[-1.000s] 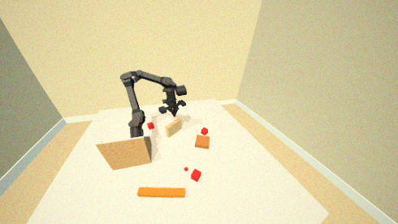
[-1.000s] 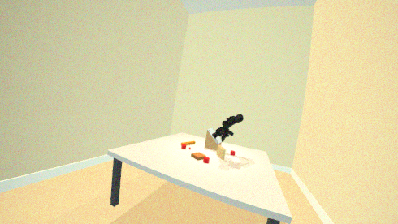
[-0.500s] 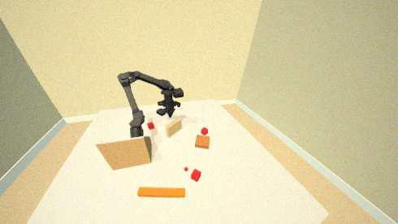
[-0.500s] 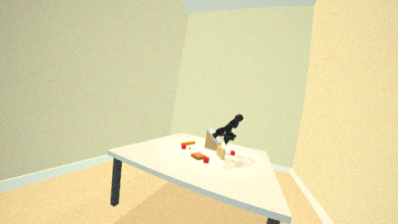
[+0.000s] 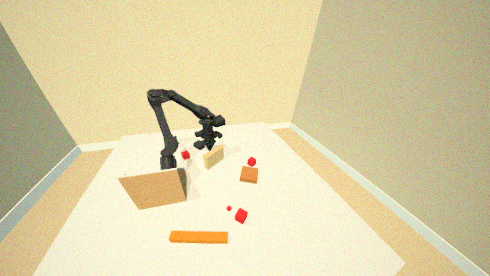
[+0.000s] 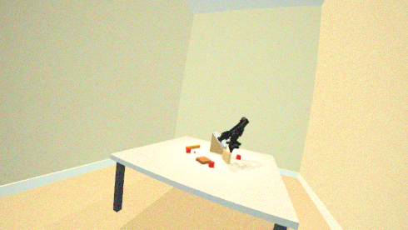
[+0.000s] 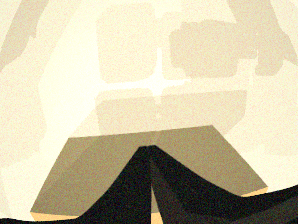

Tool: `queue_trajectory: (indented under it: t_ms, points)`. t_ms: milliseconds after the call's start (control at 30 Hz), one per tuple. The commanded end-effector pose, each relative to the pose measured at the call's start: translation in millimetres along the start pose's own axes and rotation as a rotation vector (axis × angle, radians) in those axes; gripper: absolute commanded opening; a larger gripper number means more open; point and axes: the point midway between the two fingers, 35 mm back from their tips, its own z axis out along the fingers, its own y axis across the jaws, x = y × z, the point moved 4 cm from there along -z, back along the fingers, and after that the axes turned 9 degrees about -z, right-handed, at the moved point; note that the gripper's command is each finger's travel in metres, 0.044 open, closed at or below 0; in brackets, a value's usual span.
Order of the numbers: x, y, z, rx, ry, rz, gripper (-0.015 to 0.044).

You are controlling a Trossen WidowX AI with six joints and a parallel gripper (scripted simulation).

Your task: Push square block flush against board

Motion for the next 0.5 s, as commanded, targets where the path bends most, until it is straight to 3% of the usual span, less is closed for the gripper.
queue_trajectory:
  t_ms: [0, 467]
  points:
    - [5.2, 0.5, 1.2, -0.003, 0.003, -0.001, 0.0000]
    - [22.6, 1.9, 1.5, -0.006, 0.005, -0.001, 0.0000]
